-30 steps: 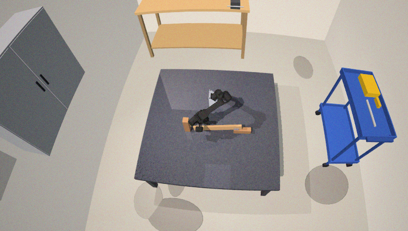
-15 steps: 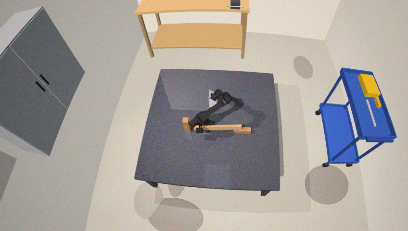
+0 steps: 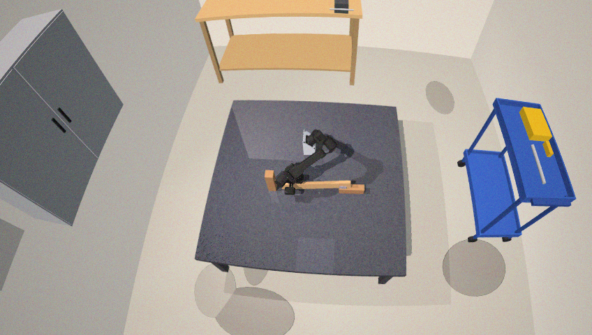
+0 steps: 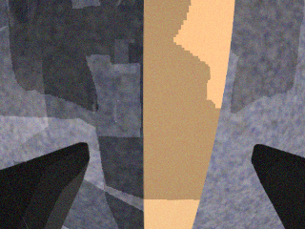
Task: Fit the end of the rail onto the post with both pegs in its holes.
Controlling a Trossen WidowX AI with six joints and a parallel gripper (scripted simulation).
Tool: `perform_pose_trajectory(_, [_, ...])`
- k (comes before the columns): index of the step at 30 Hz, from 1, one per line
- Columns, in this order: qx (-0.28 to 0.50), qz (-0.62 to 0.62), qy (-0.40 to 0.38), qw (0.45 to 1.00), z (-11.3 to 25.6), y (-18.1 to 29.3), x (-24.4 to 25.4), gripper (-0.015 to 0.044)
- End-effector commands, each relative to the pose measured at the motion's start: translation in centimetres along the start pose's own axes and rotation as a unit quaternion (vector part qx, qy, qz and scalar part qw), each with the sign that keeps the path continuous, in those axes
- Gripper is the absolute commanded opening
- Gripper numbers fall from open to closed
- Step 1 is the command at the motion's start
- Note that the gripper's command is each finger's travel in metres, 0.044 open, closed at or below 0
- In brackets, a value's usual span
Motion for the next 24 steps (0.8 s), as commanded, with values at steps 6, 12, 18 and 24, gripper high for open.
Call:
perform_pose_trajectory(6, [-0.006, -0.004, -0.003, 1.0, -1.18, -0.12, 0.28, 0.0388])
perform_pose_trajectory(12, [-0.006, -0.004, -0.003, 1.0, -1.18, -0.12, 0.28, 0.023])
perform_pose_trajectory(18, [-0.006, -0.004, -0.003, 1.0, -1.18, -0.12, 0.28, 0.0072])
perform_pose_trajectory(24, [-0.006, -0.004, -0.003, 1.0, -1.18, -0.12, 0.28, 0.0033])
Point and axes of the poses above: the point midway between the two fingers, 35 mm back from their tips, its own z axis back along the fingers, its own x axis across the jaws, y = z × x, the point moved 10 cm from there along z, back along the fingers, and after that the axes turned 14 degrees about z, right-handed, at the moved point
